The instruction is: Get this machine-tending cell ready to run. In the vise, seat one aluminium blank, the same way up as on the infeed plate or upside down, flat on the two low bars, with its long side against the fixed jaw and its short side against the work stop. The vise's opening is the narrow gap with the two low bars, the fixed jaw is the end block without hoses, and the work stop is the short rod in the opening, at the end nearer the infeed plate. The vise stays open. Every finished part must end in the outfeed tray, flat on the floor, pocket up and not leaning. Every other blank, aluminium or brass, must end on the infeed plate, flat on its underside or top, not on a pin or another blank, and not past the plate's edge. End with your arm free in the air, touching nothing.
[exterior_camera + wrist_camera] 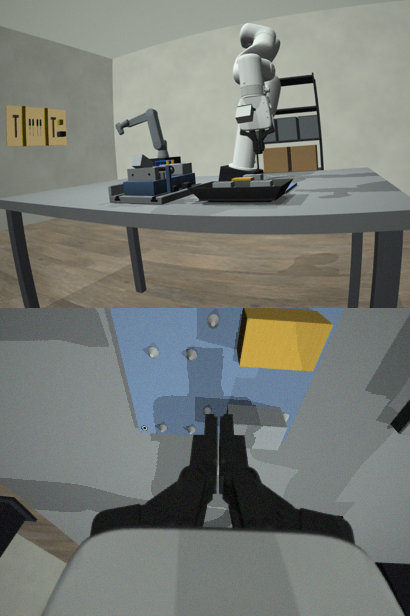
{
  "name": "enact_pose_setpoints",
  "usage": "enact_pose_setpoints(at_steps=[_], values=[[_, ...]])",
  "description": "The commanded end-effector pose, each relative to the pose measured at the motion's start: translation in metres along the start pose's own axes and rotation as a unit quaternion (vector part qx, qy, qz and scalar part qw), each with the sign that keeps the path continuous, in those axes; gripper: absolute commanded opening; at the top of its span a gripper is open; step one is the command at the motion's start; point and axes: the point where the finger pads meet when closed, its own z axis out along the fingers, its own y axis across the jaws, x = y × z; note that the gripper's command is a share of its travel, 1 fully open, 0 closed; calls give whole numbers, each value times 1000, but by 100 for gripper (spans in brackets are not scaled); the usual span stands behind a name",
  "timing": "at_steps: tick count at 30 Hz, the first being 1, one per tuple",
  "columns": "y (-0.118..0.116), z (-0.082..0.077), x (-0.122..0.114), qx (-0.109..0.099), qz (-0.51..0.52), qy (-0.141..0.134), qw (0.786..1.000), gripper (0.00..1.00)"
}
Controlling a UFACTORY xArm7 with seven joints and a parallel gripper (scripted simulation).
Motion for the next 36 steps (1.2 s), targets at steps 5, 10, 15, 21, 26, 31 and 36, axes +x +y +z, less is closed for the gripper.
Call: enact_pose_setpoints(at_steps=[5,10,15,21,26,31,36], values=[[0,-7,1,0,0,2,1000,0],[0,-14,1,0,0,2,1000,0],[0,-27,1,0,0,2,1000,0],[0,-44,1,0,0,2,1000,0],[0,-52,1,0,0,2,1000,0],[0,-62,1,0,0,2,1000,0],[0,-68,1,0,0,2,1000,0]])
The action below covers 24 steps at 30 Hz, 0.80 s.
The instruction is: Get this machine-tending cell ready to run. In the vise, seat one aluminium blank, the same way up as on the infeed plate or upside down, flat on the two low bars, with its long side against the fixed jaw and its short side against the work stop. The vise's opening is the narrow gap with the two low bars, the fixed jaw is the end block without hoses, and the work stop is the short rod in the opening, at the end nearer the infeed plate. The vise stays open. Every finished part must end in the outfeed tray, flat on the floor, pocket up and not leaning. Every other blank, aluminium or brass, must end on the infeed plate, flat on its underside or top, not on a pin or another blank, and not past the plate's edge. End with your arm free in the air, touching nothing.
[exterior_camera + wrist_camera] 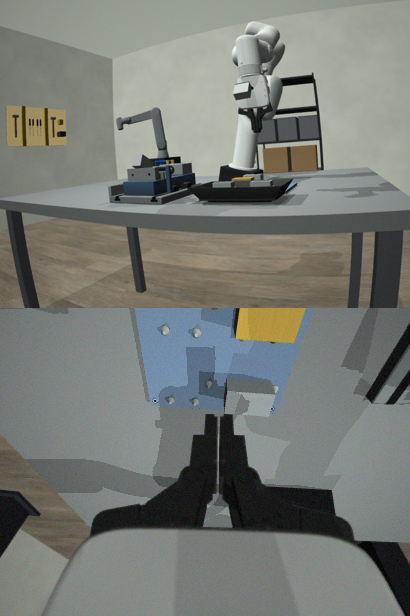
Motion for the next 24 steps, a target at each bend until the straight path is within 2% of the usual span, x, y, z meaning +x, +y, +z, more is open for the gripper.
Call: enact_pose_setpoints(at_steps=[1,10,14,19,21,22,24], values=[[0,-4,1,0,0,2,1000,0],[-1,-6,4,0,-1,1,1000,0],[-6,-11,48,-3,-11,-8,1000,0],[-5,-12,91,-4,-13,-9,1000,0],[-5,-12,91,-4,-13,-9,1000,0],[-2,-11,112,-3,-11,-7,1000,0],[1,-10,127,-3,-9,-5,1000,0]])
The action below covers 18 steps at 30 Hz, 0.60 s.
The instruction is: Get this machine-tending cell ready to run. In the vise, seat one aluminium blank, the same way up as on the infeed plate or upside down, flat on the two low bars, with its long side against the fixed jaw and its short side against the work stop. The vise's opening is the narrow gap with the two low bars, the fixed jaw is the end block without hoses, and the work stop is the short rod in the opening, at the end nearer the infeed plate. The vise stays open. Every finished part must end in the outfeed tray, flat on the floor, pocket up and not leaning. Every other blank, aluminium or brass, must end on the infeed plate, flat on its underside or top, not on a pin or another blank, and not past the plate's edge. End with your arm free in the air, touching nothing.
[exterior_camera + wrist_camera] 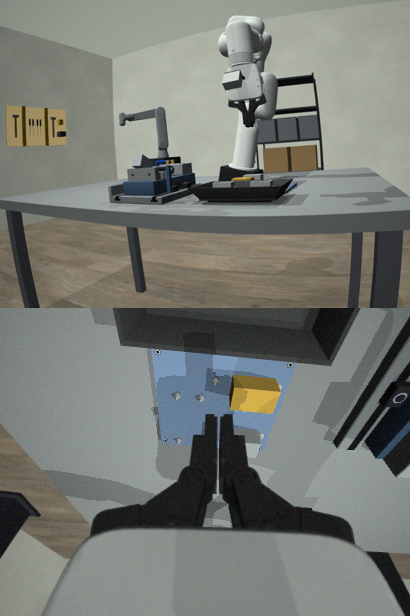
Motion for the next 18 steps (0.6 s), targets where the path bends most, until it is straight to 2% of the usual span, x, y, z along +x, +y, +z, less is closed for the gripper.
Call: enact_pose_setpoints(at_steps=[1,5,18], values=[[5,3,42,-6,4,-6,1000,0],[15,7,71,-5,12,0,1000,0],[15,9,72,-5,12,0,1000,0]])
